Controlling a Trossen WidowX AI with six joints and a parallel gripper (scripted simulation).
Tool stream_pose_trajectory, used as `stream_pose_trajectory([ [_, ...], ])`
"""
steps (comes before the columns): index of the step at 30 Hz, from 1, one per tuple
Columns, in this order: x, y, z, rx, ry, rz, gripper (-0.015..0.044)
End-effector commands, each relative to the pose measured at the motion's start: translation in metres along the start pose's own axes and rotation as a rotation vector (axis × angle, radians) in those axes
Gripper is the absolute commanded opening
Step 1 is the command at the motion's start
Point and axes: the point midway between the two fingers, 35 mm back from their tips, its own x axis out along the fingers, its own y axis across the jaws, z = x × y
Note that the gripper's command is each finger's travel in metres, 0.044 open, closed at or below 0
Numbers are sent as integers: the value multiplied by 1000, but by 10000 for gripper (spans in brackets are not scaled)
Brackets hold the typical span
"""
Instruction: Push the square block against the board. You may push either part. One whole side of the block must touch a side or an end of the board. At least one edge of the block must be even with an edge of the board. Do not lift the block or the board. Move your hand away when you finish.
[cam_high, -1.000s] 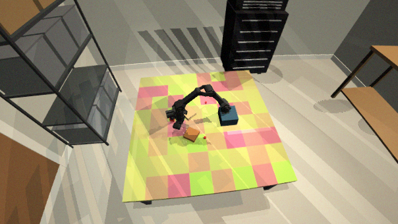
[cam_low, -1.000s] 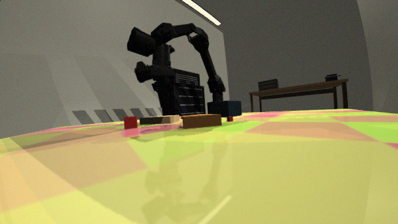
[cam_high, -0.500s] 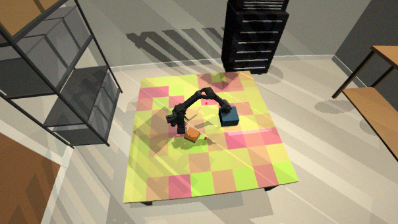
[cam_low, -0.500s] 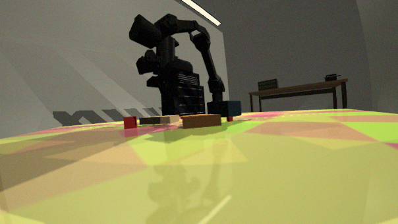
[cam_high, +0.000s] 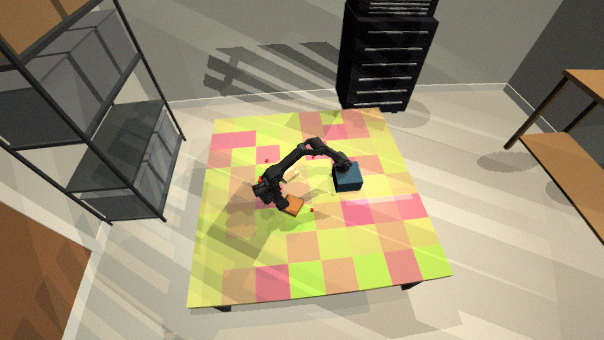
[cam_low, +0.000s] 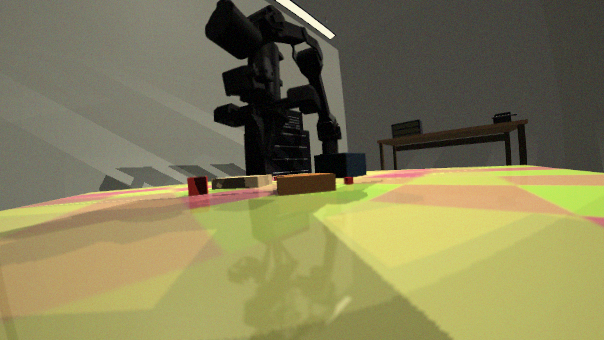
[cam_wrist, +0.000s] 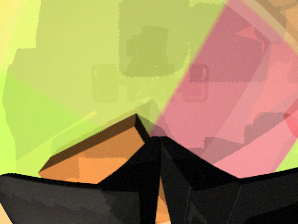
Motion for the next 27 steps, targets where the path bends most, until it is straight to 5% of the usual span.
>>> stream_pose_trajectory([
  [1, 5, 13, 4, -149, 14, 2, 0],
  [17, 5, 42, 14, -478, 12, 7, 0],
  [22, 57, 42, 14, -478, 12, 7, 0],
  [27, 60, 42, 13, -478, 12, 7, 0],
])
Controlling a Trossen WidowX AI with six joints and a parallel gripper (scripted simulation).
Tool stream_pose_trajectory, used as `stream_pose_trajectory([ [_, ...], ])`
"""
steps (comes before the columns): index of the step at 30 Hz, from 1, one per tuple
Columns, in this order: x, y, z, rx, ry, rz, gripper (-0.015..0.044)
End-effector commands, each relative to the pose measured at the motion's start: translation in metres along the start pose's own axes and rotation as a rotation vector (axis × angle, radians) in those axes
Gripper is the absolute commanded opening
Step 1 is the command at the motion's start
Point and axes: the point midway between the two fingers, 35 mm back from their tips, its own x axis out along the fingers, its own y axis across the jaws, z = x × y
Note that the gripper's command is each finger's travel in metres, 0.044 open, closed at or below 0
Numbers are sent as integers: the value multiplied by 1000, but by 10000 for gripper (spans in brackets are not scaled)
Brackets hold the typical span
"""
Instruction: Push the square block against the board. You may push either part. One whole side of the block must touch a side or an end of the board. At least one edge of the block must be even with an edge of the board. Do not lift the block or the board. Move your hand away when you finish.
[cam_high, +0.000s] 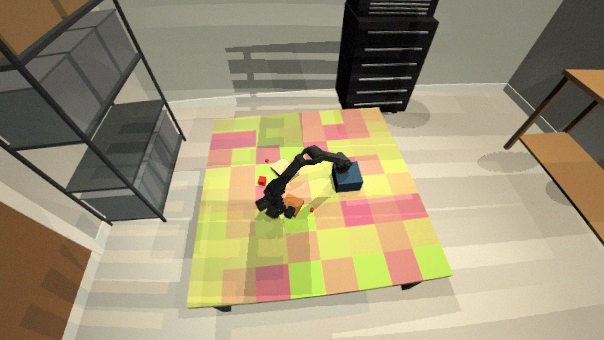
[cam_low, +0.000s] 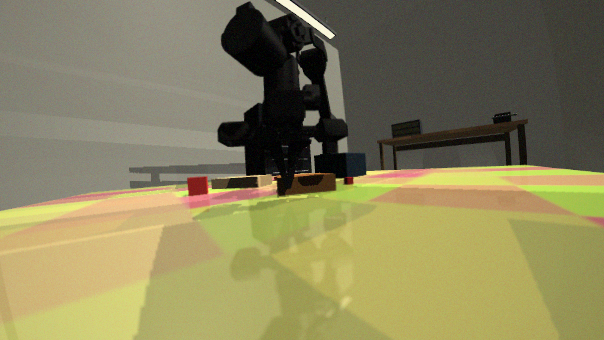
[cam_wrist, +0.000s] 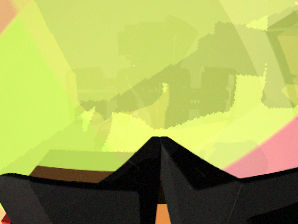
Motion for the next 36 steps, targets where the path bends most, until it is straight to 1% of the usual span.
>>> stream_pose_trajectory([
  [1, 11, 0, -1, -5, 5, 0, 0],
  [36, 11, -3, -44, -5, 8, -1, 0],
])
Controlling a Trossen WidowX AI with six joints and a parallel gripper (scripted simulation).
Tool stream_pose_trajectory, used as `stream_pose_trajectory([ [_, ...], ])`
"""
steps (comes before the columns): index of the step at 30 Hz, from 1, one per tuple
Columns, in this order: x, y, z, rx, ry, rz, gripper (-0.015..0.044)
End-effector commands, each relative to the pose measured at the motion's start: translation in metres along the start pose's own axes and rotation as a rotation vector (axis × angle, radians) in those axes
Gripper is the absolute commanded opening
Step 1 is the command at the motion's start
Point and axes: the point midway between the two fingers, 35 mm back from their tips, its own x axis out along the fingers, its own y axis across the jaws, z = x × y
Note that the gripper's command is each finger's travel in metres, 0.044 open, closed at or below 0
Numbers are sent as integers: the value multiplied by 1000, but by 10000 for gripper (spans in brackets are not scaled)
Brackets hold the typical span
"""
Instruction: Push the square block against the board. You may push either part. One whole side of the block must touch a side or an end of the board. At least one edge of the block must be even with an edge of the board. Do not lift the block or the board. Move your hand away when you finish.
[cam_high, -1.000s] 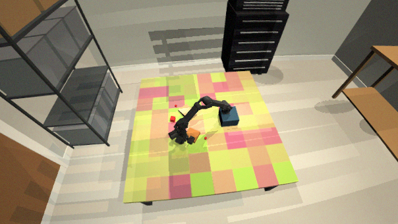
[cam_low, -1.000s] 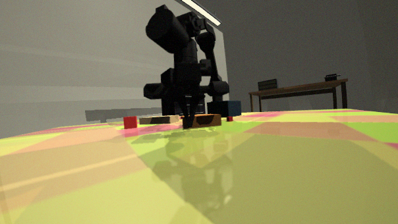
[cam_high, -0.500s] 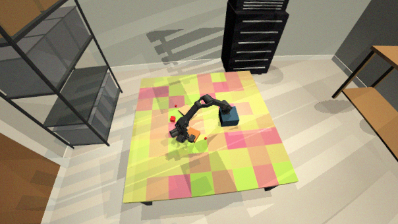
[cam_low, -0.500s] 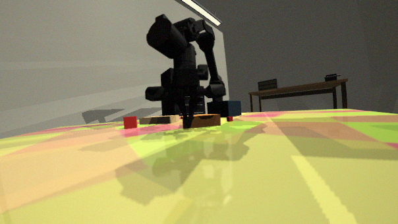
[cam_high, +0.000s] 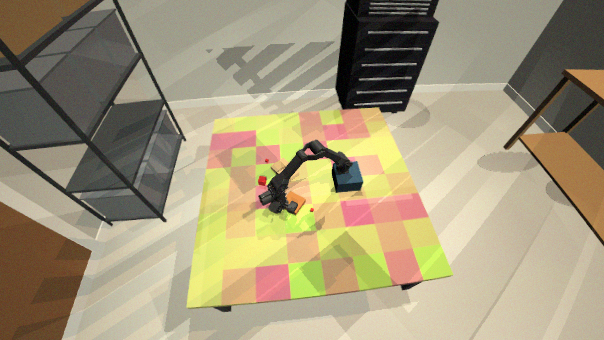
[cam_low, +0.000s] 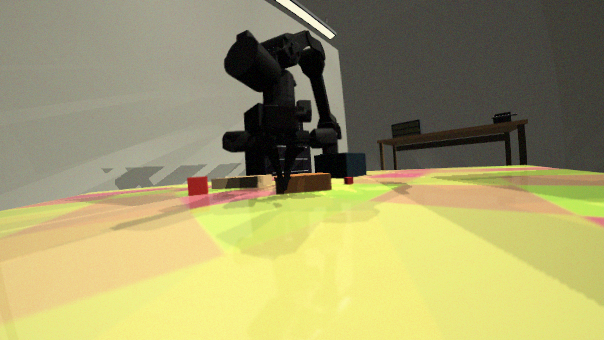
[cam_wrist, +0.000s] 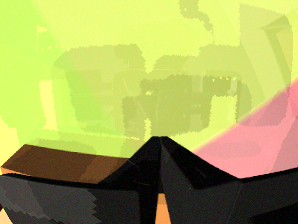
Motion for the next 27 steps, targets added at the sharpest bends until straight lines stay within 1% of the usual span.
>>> stream_pose_trajectory([
  [1, 1, 0, -9, -1, 9, 3, 0],
  [27, 2, -1, -45, -1, 13, 2, 0],
])
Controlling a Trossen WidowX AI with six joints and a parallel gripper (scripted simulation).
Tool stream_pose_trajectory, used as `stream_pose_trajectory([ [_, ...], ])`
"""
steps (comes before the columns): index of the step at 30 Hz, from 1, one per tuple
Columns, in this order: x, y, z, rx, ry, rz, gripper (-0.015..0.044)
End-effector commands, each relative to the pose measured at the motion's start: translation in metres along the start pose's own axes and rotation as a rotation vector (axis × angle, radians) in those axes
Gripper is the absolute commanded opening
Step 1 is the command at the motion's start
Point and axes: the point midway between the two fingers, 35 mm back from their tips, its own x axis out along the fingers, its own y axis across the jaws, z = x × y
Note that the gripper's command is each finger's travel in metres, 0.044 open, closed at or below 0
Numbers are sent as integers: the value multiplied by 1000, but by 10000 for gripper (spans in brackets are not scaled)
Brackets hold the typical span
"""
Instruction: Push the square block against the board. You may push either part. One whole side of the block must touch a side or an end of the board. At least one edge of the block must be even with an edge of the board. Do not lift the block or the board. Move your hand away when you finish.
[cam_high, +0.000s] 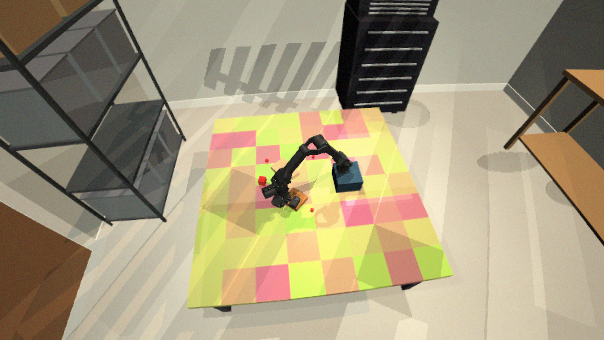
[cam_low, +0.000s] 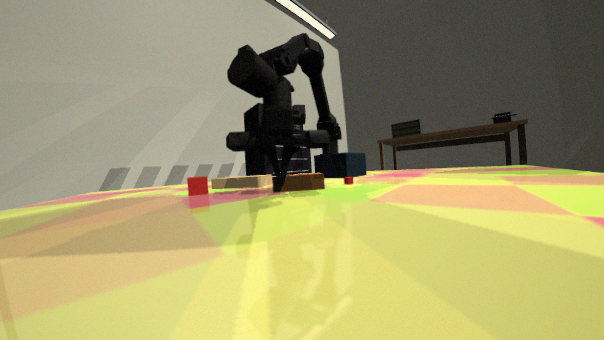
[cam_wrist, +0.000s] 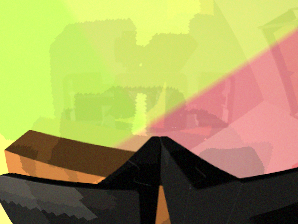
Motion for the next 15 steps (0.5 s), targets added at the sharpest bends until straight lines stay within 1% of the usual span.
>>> stream_pose_trajectory([
  [1, 5, 2, -14, 1, 25, 9, 0],
  [11, 5, 2, -28, 1, 26, 9, 0],
  [15, 5, 2, -25, 1, 26, 9, 0],
])
